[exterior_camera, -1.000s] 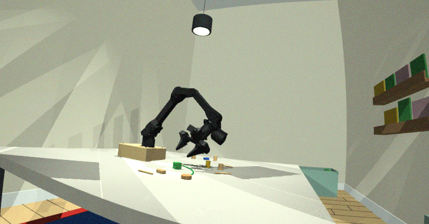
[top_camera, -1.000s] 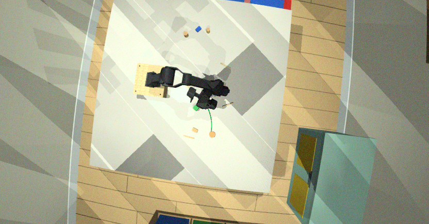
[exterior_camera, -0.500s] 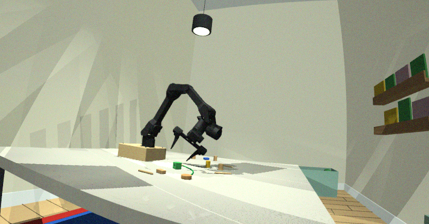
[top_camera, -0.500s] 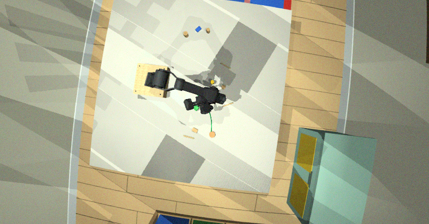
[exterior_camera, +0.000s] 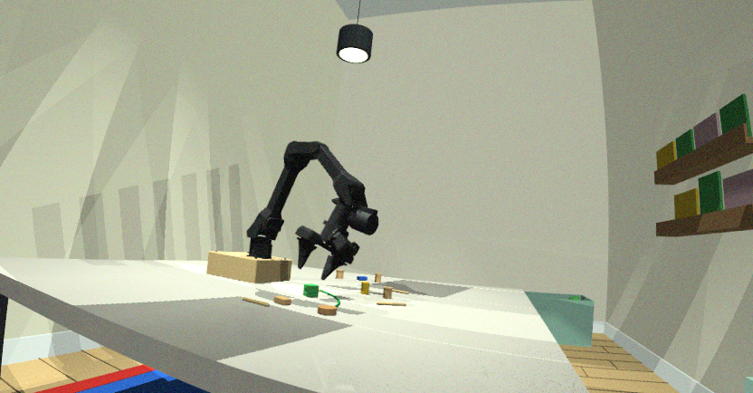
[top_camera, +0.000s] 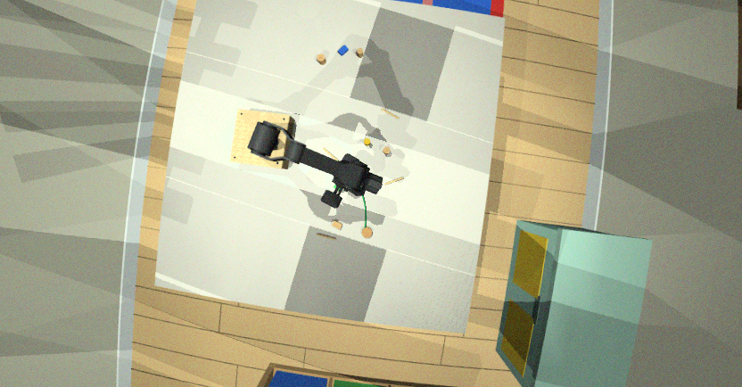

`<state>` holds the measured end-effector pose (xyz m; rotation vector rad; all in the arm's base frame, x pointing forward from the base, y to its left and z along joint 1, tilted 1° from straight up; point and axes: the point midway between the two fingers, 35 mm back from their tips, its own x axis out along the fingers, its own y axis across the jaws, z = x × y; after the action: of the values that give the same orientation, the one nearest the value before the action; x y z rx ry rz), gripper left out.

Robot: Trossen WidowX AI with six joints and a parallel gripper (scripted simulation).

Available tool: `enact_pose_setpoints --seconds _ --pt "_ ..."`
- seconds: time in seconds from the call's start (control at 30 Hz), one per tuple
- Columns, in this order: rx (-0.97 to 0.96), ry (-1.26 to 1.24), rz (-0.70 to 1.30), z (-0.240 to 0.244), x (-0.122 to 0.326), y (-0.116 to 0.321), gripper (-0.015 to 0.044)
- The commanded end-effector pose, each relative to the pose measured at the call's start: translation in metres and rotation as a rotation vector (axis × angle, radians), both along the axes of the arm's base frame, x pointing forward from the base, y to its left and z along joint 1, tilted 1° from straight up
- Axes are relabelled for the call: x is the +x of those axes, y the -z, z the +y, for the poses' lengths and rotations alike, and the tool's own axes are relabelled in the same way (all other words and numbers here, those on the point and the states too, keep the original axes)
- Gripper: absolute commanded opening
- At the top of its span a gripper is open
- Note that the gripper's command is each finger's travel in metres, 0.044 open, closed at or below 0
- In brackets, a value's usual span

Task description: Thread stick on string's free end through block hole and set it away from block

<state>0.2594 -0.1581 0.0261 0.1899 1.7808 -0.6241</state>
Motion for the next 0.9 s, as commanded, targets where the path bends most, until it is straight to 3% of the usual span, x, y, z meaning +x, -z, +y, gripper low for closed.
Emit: enact_pose_setpoints --seconds 0.0,0.47,0.87 --pt "0.275 -0.689 -0.072 -0.0053 -0.0046 -0.0010 0.0440" --pt "0.356 -1.445 -0.132 -0.0136 -0.0062 -0.0061 0.0440" --pt "0.356 -1.471 -0.132 -0.0138 -0.0062 -0.0063 0.0440"
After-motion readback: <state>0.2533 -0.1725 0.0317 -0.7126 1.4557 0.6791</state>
